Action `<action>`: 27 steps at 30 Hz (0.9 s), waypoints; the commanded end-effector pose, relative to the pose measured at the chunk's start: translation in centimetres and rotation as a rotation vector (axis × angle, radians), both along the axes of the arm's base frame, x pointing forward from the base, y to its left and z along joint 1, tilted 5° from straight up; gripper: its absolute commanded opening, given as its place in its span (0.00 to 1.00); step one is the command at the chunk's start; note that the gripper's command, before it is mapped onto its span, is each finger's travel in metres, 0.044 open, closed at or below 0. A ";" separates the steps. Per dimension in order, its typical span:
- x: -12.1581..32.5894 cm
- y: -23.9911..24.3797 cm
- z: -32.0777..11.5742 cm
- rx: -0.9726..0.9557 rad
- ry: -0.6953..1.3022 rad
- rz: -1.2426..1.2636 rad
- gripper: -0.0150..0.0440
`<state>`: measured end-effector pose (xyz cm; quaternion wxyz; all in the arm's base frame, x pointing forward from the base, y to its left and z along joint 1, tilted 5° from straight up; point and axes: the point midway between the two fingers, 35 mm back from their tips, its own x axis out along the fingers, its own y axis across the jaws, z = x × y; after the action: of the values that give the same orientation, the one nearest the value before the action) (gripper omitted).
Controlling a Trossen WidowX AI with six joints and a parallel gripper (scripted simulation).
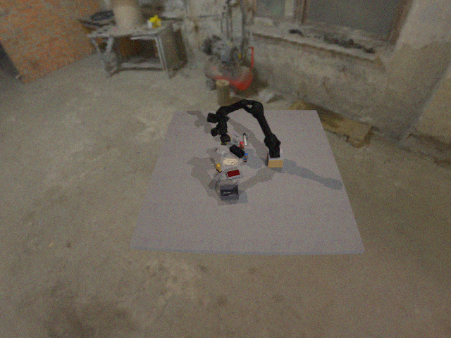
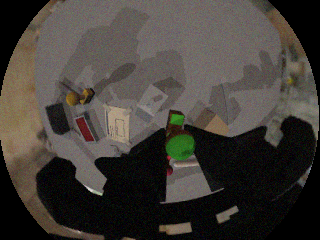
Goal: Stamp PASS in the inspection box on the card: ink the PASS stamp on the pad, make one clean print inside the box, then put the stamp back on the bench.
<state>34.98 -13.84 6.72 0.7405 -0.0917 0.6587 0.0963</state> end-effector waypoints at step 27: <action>0.4 0.1 -4.8 0.004 -0.002 0.005 0.25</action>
<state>35.39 -13.80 2.33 0.7405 -0.0935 0.6583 0.0981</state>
